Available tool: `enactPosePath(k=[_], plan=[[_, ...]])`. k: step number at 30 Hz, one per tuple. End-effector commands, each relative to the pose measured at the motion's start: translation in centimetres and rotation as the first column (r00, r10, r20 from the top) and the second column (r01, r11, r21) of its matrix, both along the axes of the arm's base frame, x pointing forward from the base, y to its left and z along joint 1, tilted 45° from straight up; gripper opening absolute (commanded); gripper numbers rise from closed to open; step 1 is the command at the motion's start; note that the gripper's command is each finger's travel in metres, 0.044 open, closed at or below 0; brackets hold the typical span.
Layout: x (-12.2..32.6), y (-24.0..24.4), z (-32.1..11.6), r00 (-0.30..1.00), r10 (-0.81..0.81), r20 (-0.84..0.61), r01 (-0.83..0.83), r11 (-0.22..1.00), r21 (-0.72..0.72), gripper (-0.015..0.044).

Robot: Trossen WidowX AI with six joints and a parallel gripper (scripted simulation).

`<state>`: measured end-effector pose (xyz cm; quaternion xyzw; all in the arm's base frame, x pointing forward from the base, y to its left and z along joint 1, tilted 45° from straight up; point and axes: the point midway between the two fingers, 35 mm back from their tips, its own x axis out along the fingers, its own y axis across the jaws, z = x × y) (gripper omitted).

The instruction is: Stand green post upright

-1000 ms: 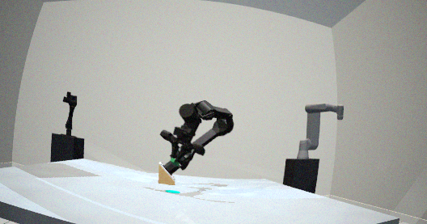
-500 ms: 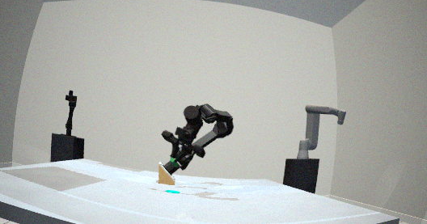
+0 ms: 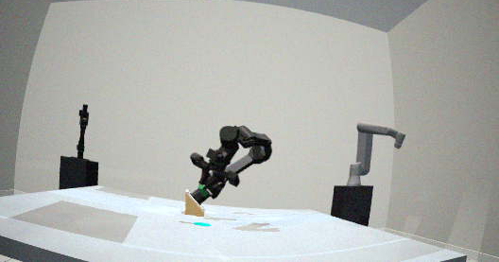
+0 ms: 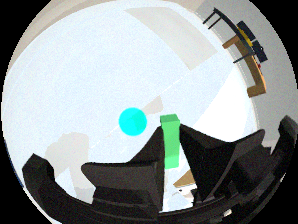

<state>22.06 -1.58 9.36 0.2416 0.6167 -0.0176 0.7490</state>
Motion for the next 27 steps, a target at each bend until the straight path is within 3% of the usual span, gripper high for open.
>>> enactPosePath(k=[1, 27], plan=[[-0.12, -0.01, -0.08, 1.000, -0.013, 0.012, 0.013, 1.000, -0.014, 0.0023], [-0.42, 0.03, -0.21, 0.986, -0.087, 0.142, 0.100, 0.991, -0.086, 0.0023]])
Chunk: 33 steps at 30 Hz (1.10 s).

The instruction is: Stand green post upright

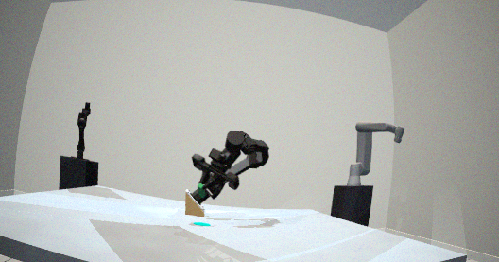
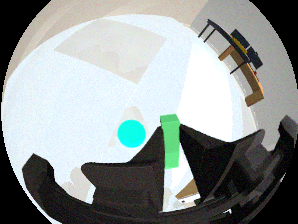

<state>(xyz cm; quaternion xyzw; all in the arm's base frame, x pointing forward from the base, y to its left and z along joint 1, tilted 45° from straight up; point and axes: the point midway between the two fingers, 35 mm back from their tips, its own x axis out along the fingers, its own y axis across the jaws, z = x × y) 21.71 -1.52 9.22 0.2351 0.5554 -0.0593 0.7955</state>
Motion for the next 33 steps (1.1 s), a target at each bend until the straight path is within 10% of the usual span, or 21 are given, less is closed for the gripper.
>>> enactPosePath(k=[1, 33], plan=[[-0.08, -0.03, -0.08, 1.000, -0.015, 0.015, 0.015, 1.000, -0.010, 0.0023], [-0.19, -0.09, -0.06, 0.973, -0.117, 0.198, 0.130, 0.990, -0.054, 0.0023]])
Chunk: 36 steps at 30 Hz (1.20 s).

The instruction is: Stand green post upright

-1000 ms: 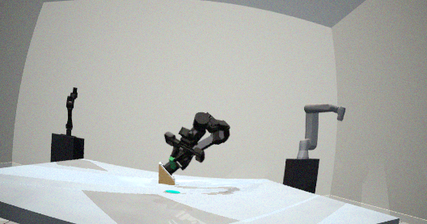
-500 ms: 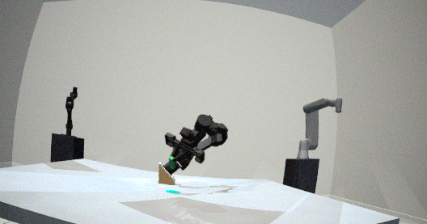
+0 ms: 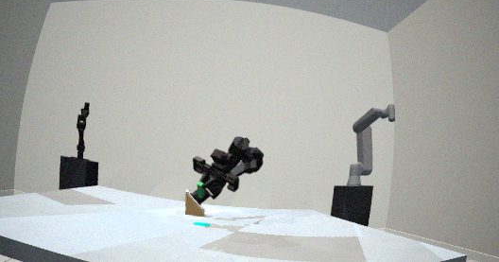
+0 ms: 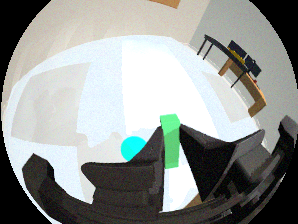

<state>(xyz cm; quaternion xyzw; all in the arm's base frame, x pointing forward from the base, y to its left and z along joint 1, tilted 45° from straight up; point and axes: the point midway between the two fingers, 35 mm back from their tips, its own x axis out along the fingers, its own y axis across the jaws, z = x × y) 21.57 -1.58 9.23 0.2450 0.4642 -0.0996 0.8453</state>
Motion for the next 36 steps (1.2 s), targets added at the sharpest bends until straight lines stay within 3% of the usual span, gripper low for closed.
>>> enactPosePath(k=[1, 36], plan=[[-0.05, -0.04, -0.06, 1.000, -0.016, 0.019, 0.016, 1.000, -0.004, 0.0023], [0.05, -0.16, 0.19, 0.961, -0.135, 0.240, 0.137, 0.990, 0.006, 0.0023]])
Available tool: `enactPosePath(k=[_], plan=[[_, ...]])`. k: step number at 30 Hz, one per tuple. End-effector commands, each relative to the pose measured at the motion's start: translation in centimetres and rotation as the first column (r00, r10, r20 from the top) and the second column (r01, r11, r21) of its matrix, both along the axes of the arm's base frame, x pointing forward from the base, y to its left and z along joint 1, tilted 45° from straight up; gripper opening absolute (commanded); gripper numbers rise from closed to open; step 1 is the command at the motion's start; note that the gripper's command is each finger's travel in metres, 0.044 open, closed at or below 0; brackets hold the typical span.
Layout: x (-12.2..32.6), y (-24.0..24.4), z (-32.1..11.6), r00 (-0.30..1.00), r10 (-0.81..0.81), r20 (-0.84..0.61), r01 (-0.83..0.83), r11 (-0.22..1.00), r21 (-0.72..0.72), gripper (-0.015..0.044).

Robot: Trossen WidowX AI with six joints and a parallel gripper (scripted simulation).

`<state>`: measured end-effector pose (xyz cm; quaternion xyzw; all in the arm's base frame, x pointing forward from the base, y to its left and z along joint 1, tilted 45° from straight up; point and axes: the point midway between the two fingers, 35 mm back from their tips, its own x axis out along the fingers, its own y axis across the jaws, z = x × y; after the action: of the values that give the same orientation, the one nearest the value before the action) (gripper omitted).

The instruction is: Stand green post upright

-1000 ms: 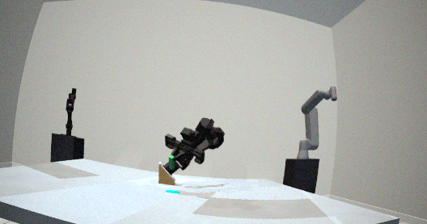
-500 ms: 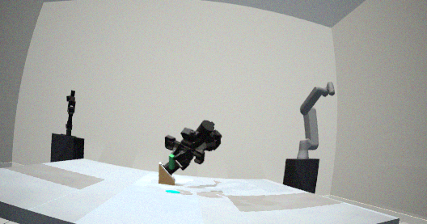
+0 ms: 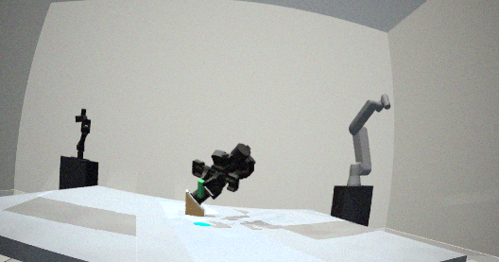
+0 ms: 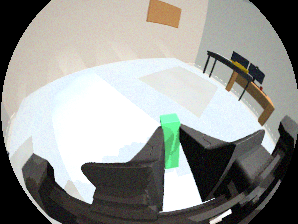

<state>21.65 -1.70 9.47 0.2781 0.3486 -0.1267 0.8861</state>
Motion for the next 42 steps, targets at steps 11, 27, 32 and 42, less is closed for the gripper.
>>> enactPosePath(k=[11, 27, 32, 42], plan=[[0.04, -0.08, 0.07, 0.995, -0.049, 0.089, 0.048, 0.999, 0.014, 0.0023], [0.13, -0.13, 0.29, 0.975, -0.102, 0.198, 0.095, 0.994, 0.046, 0.0023], [0.17, -0.15, 0.36, 0.966, -0.118, 0.231, 0.108, 0.992, 0.059, 0.0023], [0.23, -0.18, 0.52, 0.943, -0.152, 0.297, 0.130, 0.987, 0.091, 0.0023]])
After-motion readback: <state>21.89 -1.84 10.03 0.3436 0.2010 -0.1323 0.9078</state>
